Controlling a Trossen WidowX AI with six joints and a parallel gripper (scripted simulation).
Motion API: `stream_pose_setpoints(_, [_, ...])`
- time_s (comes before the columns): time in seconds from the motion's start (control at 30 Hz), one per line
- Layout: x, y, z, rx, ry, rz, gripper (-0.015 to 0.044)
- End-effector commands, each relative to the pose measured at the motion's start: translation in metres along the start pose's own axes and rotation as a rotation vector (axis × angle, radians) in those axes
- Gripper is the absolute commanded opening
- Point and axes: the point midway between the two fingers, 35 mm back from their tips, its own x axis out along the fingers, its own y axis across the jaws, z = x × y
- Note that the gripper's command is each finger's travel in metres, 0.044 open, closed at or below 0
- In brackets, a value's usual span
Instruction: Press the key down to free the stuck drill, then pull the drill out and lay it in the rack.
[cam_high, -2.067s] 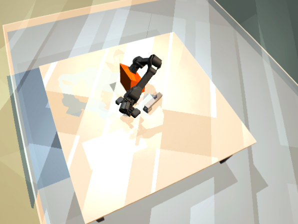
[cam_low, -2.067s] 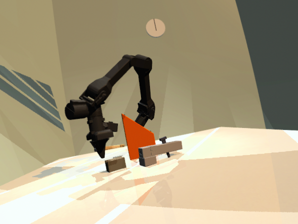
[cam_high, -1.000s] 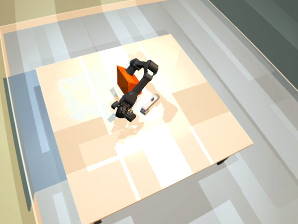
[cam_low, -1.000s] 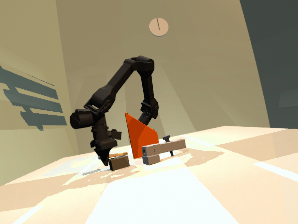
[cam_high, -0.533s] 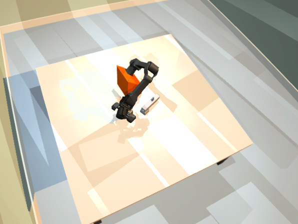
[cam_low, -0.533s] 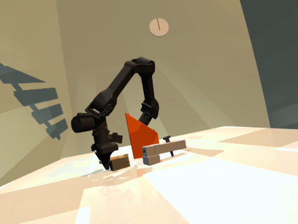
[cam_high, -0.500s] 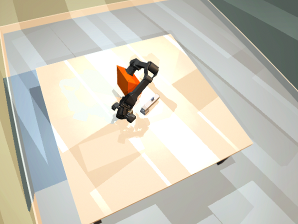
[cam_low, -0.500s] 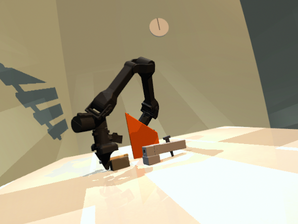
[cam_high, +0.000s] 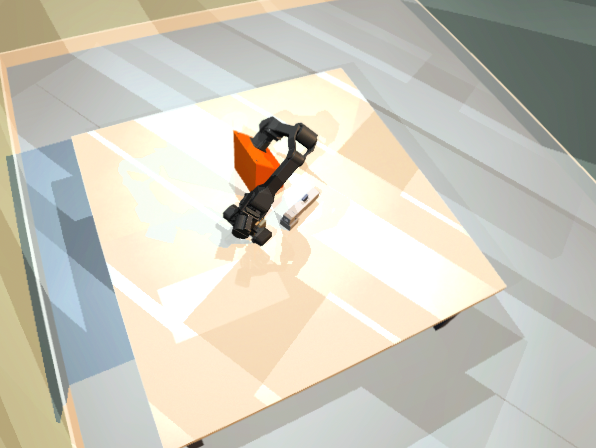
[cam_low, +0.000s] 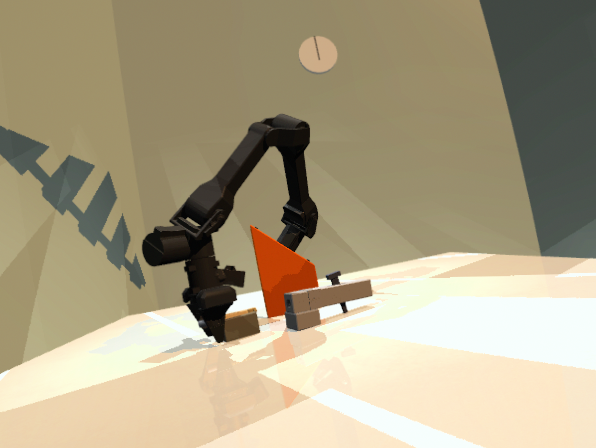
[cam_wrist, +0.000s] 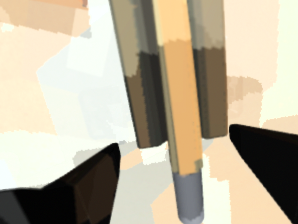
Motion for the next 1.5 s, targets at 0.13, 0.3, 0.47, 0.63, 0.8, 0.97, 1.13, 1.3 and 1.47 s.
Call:
stream_pose_setpoints(0.13, [-0.023, 0.001, 0.001, 0.004, -0.002, -0.003, 0.044])
stream_pose_setpoints(0.3, [-0.041, 0.001, 0.002, 0.004, -0.002, -0.002, 0.044])
stream_pose_setpoints(0.47, [-0.059, 0.001, 0.001, 0.004, -0.001, -0.002, 0.044])
stream_pose_setpoints(0.63, [-0.077, 0.001, -0.001, 0.004, 0.0, -0.002, 0.044])
stream_pose_setpoints(0.8, [-0.078, -0.007, -0.001, -0.015, 0.028, -0.048, 0.044])
stream_pose_setpoints(0.97, [-0.136, -0.06, -0.004, -0.241, 0.264, -0.343, 0.044])
stream_pose_setpoints(1.13, [-0.191, -0.096, 0.016, -0.471, 0.439, -0.556, 0.044])
stream_pose_setpoints(1.3, [-0.231, -0.116, 0.043, -0.664, 0.555, -0.689, 0.044])
stream_pose_setpoints(1.47, [-0.266, -0.127, 0.078, -0.872, 0.659, -0.796, 0.044])
